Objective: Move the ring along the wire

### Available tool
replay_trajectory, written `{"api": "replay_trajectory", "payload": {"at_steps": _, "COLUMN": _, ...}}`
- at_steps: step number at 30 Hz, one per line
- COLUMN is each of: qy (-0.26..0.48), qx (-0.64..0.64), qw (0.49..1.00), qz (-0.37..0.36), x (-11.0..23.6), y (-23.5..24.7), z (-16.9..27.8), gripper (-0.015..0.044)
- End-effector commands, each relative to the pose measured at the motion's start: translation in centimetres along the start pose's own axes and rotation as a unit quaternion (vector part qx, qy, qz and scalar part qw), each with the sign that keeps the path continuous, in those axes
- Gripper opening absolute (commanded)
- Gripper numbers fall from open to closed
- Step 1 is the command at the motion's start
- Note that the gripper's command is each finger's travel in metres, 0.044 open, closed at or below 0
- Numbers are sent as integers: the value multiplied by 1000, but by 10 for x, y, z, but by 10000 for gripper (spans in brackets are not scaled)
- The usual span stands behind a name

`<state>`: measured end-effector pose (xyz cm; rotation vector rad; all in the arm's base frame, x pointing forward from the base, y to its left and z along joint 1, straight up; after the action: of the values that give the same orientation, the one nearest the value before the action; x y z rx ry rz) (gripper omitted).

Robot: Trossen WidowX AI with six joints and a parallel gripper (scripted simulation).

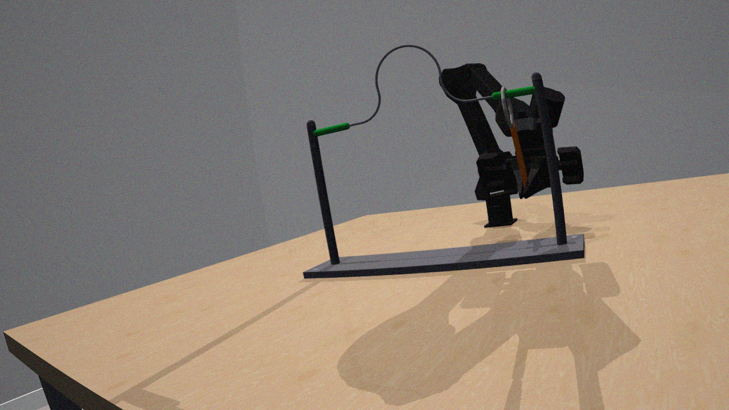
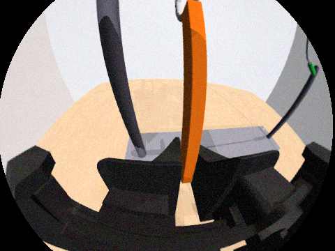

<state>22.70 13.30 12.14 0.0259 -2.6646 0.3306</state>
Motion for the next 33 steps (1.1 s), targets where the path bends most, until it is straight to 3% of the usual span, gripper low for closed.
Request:
{"api": "replay_trajectory", "payload": {"at_steps": 1, "qy": 0, "qx": -2, "qw": 1000, "qz": 2, "x": 0, "y": 0, "z": 1, "gripper": -150}}
{"api": "replay_trajectory", "payload": {"at_steps": 8, "qy": 0, "qx": -2, "qw": 1000, "qz": 2, "x": 0, "y": 0, "z": 1, "gripper": -150}}
{"api": "replay_trajectory", "payload": {"at_steps": 20, "qy": 1, "qx": 0, "qw": 1000, "qz": 0, "x": 1, "y": 0, "z": 0, "gripper": 160}}
{"api": "replay_trajectory", "payload": {"at_steps": 33, "qy": 5, "qx": -3, "qw": 1000, "qz": 1, "x": 39, "y": 2, "z": 1, "gripper": 160}}
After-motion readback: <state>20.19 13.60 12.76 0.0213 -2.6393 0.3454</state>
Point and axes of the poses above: the point midway between the two fingers, 35 mm back from their tips, its own x axis back along the fingers, its own y axis across the jaws, z = x × y, the point moved 3 cm from there along x, back along the fingers, and after that the axes turned 12 degrees about x, right-handed, at the moved point
